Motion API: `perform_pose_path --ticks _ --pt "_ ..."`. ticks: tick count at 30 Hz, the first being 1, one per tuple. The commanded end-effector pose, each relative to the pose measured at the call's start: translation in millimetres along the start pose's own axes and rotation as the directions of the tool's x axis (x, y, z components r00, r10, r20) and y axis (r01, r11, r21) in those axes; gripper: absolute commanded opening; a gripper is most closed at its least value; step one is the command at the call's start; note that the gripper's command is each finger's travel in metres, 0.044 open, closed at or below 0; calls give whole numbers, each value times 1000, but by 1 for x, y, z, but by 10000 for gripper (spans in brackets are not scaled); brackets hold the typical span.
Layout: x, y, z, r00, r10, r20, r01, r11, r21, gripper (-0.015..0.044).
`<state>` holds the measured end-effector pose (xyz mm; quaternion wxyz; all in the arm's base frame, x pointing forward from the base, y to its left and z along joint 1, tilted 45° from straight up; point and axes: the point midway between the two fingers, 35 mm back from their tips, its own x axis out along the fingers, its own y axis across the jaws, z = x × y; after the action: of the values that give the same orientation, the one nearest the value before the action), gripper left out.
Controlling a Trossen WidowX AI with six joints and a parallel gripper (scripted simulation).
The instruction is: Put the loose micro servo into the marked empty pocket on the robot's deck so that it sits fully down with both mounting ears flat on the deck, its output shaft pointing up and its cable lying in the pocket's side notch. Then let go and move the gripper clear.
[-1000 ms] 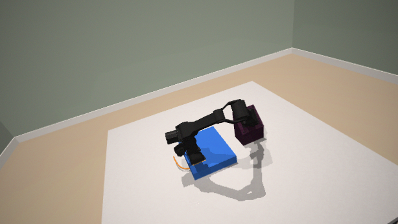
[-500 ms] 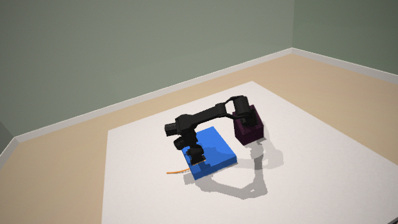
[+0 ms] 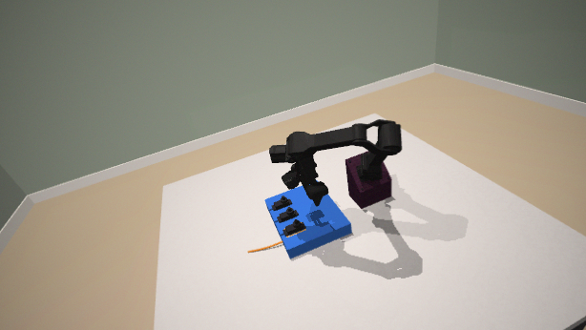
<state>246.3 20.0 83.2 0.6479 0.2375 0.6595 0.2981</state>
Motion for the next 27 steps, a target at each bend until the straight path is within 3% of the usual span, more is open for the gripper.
perform_pose_path --ticks 1,9,27 --pt "1 0 -8 1000 0 -12 0 1000 -2 440" --pt "-43 1 -6 1000 3 -6 -3 1000 -1 440" --pt "-43 1 -6 1000 3 -6 -3 1000 -1 440"
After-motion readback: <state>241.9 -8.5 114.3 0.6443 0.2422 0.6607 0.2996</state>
